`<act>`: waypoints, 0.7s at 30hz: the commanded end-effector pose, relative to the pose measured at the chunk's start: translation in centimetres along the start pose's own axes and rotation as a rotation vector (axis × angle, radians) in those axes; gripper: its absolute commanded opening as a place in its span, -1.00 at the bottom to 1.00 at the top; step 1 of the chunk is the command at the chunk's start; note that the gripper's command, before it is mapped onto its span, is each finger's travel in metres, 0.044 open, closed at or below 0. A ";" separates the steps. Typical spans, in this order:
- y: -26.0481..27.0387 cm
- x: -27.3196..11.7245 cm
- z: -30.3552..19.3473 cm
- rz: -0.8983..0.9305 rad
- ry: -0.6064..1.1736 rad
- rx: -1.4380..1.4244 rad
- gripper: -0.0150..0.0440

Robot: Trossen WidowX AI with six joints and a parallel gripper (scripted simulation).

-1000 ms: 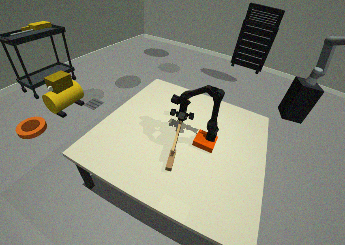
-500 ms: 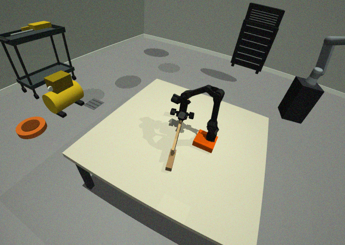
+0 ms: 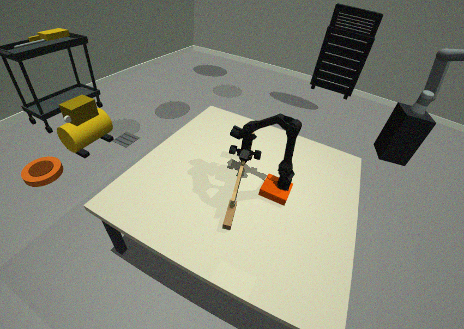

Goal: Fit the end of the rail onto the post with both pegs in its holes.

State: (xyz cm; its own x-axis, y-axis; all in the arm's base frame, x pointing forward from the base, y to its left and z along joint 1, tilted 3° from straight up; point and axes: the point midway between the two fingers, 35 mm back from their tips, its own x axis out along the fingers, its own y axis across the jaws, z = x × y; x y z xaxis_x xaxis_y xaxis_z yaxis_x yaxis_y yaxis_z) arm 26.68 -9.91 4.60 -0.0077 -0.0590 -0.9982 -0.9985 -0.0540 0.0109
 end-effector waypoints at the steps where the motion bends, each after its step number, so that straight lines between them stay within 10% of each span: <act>1: -0.2 -0.1 -0.2 -0.006 0.003 -0.003 -0.49; 21: -0.2 -0.2 -0.8 -0.006 0.003 -0.003 -0.49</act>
State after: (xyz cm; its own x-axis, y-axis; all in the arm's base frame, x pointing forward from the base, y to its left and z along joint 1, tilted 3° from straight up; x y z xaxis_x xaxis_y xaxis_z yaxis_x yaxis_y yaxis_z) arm 26.72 -10.55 4.65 -0.0073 -0.0601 -0.9982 -0.9985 -0.0541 0.0106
